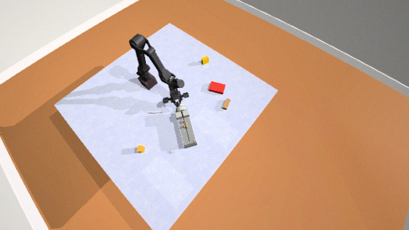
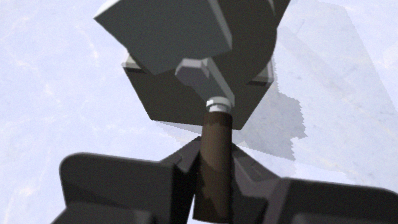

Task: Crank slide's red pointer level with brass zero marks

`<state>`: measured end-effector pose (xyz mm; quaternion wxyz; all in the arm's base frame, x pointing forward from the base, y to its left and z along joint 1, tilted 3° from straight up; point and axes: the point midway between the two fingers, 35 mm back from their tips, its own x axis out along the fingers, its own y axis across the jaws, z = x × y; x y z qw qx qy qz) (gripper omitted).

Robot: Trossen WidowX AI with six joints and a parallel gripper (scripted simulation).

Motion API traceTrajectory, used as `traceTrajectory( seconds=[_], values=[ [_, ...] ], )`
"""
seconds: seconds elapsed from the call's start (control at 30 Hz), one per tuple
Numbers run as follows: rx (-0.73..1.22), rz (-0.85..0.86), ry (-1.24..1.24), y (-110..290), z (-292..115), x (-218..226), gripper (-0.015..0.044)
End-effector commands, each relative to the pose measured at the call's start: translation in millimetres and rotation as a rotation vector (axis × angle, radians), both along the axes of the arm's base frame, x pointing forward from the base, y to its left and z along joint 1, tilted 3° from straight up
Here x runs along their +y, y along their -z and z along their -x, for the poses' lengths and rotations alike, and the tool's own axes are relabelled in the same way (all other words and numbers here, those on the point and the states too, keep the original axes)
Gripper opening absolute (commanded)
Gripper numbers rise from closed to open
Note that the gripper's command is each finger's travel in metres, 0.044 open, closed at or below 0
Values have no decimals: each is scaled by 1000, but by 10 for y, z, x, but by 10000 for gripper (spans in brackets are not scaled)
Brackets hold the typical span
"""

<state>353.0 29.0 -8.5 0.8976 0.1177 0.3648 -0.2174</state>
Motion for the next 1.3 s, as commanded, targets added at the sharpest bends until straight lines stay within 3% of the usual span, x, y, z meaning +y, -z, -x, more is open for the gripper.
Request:
traceTrajectory(
  seconds=[0.0,1.27],
  values=[
    [2,-8,-2,43,-38,68,0],
    [2,-9,-2,27,-86,149,0]
  ],
)
